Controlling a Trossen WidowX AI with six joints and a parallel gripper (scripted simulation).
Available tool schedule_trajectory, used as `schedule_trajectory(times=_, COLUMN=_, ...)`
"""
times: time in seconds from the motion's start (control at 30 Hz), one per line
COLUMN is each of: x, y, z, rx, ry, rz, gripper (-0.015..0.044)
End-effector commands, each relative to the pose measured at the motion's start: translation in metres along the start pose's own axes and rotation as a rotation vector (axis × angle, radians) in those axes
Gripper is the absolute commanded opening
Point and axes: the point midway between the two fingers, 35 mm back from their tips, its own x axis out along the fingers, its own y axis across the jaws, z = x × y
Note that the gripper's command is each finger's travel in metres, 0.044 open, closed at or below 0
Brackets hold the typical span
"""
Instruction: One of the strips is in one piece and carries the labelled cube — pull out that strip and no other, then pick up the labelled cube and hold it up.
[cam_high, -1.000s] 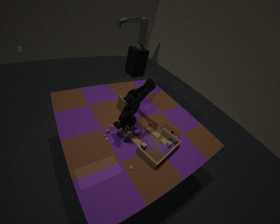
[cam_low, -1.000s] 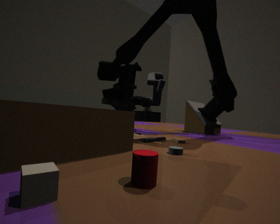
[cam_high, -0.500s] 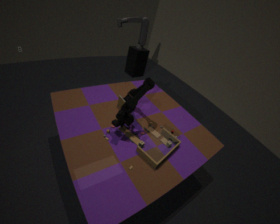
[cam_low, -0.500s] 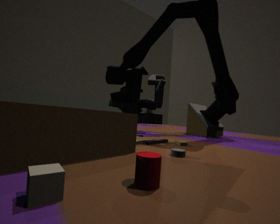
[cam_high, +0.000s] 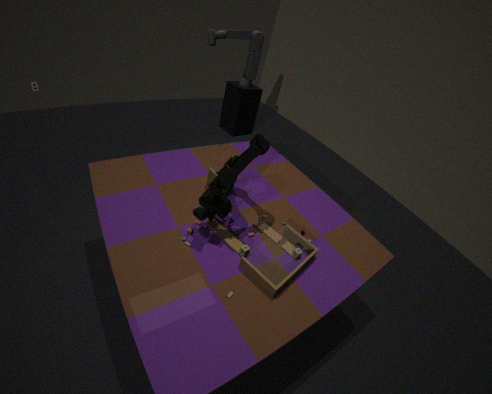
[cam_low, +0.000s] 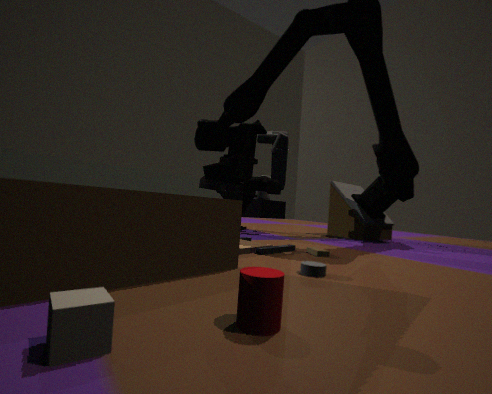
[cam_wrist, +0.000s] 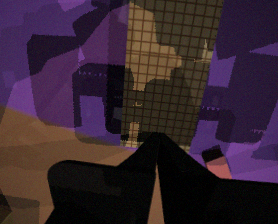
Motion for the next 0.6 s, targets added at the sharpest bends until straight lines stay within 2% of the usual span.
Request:
schedule_trajectory(times=0.0, x=0.005, y=0.007, z=-0.015, rx=0.010, ry=0.035, rz=0.016, gripper=0.0000)
schedule_trajectory(times=0.37, x=0.005, y=0.007, z=-0.032, rx=0.010, ry=0.036, rz=0.015, gripper=0.0000)
schedule_trajectory(times=0.4, x=-0.003, y=-0.001, z=-0.018, rx=0.001, ry=0.003, rz=-0.001, gripper=0.0000)
schedule_trajectory(times=0.57, x=-0.043, y=-0.002, z=-0.016, rx=0.010, ry=0.036, rz=0.013, gripper=0.0000)
